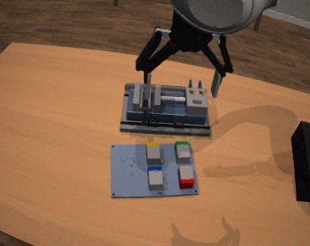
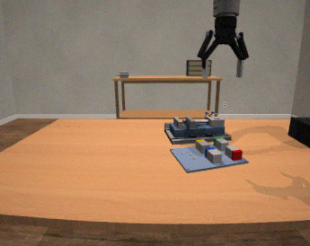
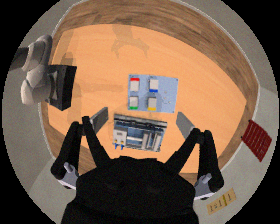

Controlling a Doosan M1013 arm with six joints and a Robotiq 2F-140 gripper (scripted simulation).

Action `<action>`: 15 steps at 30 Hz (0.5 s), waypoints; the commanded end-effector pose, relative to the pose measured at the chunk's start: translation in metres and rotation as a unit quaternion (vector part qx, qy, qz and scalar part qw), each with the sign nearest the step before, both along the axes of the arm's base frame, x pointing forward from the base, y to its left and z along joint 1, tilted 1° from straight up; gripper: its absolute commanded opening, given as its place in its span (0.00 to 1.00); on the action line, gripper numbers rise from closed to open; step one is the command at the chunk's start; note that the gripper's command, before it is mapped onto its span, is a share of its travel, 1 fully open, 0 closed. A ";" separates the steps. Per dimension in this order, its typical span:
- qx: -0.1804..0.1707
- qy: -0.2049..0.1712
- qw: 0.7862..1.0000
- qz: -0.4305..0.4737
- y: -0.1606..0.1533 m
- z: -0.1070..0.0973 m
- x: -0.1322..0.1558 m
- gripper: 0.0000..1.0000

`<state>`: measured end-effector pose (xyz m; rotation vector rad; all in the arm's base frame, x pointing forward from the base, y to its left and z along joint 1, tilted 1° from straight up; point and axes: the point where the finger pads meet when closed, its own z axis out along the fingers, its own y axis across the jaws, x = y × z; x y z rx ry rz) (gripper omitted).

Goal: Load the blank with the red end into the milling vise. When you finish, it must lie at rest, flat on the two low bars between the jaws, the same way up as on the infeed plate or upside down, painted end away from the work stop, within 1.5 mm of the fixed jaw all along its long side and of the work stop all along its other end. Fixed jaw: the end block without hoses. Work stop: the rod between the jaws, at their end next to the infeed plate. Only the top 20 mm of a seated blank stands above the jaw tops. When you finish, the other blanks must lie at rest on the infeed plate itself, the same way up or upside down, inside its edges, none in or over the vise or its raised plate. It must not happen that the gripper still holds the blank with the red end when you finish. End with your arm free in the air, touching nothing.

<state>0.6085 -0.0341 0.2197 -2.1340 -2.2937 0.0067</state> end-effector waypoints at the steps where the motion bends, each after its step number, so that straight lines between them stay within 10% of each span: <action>1: 0.000 0.000 1.000 0.000 0.005 0.010 -0.001 1.00; 15: 0.000 0.000 1.000 0.000 0.003 0.007 -0.001 1.00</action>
